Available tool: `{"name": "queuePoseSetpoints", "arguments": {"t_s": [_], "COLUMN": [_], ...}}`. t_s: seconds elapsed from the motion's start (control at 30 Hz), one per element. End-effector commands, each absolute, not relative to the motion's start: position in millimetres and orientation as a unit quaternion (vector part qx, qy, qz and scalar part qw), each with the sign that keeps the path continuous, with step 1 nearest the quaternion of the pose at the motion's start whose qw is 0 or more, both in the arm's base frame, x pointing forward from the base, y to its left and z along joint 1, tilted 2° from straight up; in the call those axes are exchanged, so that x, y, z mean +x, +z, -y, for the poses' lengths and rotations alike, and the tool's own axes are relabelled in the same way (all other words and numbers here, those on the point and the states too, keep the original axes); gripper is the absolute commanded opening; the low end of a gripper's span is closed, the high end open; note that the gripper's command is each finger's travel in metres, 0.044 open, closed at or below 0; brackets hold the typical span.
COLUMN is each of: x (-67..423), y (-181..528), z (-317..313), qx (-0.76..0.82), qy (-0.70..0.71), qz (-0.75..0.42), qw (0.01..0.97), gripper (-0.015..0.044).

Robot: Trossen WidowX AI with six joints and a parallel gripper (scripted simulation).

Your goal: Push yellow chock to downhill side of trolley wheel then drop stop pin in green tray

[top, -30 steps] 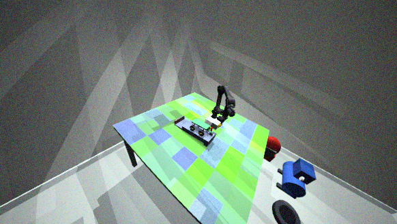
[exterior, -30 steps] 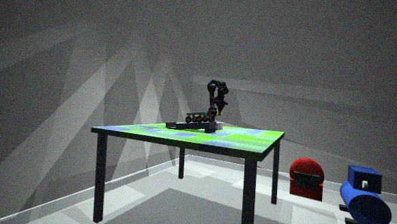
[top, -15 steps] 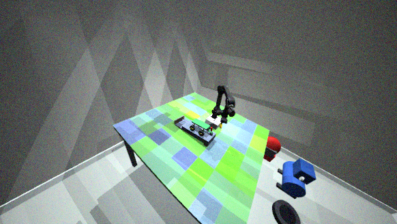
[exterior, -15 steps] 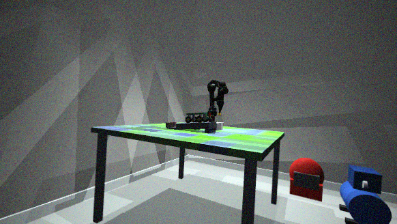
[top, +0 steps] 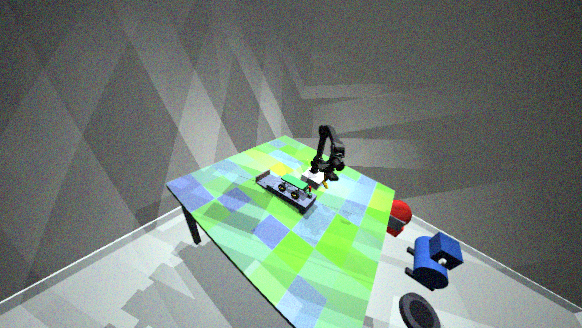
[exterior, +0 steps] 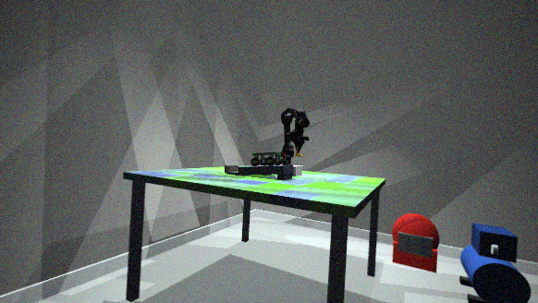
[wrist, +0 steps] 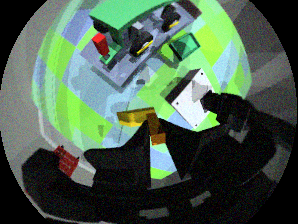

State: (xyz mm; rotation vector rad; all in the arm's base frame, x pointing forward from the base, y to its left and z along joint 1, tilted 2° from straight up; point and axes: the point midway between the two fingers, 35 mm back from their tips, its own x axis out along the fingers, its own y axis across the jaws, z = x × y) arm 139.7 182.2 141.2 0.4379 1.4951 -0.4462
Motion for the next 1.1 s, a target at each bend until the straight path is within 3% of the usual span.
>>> {"name": "queuePoseSetpoints", "arguments": {"t_s": [0.0, 0.57, 1.07], "x": [139, 139, 152], "y": [141, 141, 140], "z": [-182, -182, -156], "qx": [0.155, -0.054, -0.063], "qy": [-0.161, 0.041, 0.049], "qz": [-0.679, -0.697, -0.697], "qw": [0.699, 0.713, 0.713], "gripper": [0.0000, 0.0000, 0.0000]}}
